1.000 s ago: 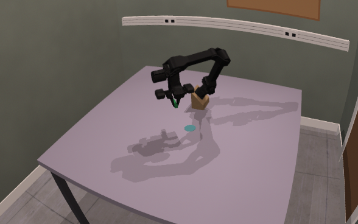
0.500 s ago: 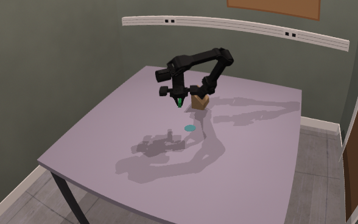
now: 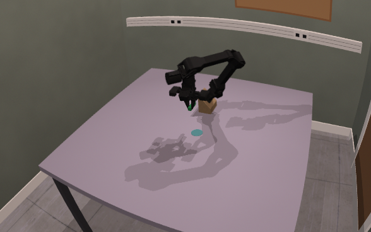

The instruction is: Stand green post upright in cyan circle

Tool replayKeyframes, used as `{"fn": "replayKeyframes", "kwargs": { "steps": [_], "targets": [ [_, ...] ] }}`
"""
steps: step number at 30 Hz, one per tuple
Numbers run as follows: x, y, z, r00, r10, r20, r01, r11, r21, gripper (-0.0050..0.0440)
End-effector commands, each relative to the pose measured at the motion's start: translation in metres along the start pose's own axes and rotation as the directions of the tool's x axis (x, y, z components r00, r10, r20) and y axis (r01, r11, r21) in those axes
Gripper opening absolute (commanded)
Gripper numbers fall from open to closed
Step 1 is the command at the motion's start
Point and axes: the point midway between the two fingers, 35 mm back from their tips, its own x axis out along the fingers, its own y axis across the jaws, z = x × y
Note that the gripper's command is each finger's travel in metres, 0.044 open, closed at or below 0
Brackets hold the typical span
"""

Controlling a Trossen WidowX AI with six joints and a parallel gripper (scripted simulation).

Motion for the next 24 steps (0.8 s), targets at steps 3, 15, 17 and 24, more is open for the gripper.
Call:
{"fn": "replayKeyframes", "kwargs": {
  "steps": [3, 15, 17, 24],
  "targets": [
    [-0.001, 0.009, -0.002, 1.000, -0.001, 0.009, 0.000, 0.996, 0.094, 0.0022],
    [-0.003, 0.024, -0.008, 1.000, 0.006, 0.011, -0.010, 0.923, 0.384, 0.0022],
    [-0.003, 0.026, -0.009, 1.000, 0.006, 0.011, -0.011, 0.911, 0.411, 0.0022],
    [-0.002, 0.025, -0.010, 1.000, -0.003, 0.008, -0.001, 0.907, 0.420, 0.0022]
  ]
}}
